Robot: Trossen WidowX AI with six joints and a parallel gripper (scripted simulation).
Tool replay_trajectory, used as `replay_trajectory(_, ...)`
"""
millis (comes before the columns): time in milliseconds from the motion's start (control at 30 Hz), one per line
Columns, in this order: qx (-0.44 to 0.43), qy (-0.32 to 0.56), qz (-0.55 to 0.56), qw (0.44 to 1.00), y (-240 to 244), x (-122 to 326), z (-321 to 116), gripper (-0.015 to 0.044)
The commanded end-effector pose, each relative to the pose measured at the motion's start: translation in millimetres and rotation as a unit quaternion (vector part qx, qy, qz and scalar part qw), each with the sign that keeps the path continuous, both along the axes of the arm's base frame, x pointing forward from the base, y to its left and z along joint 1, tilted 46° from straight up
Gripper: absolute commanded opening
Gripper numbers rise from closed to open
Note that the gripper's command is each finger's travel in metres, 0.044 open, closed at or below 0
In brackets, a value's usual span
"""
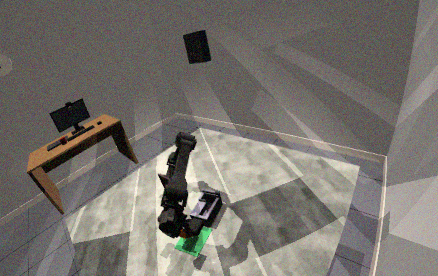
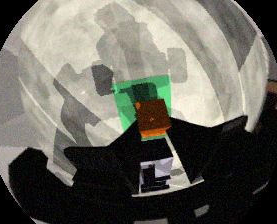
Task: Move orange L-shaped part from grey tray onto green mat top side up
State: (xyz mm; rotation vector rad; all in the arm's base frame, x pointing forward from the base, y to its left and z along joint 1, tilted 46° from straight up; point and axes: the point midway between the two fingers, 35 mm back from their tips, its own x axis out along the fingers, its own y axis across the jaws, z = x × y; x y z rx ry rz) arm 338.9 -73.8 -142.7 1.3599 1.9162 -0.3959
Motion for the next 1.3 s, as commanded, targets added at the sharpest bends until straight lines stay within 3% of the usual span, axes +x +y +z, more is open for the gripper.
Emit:
replay_trajectory(0, 0.0, 0.0, 0.0, 1.0, 0.0, 0.0, 0.0, 0.0184)
replay_trajectory(267, -0.001, 0.0, -0.001, 1.0, -28.3, 9.5, 27.3, 0.0394)
replay_trajectory(300, -0.001, 0.0, -0.002, 1.0, -36.4, 11.2, 35.8, 0.04)
replay_trajectory(433, -0.001, 0.001, -0.002, 1.0, -59.3, 13.8, 61.7, 0.04)
replay_trajectory(1267, -0.001, -0.002, -0.009, 1.0, -57.2, 13.9, 56.8, 0.04)
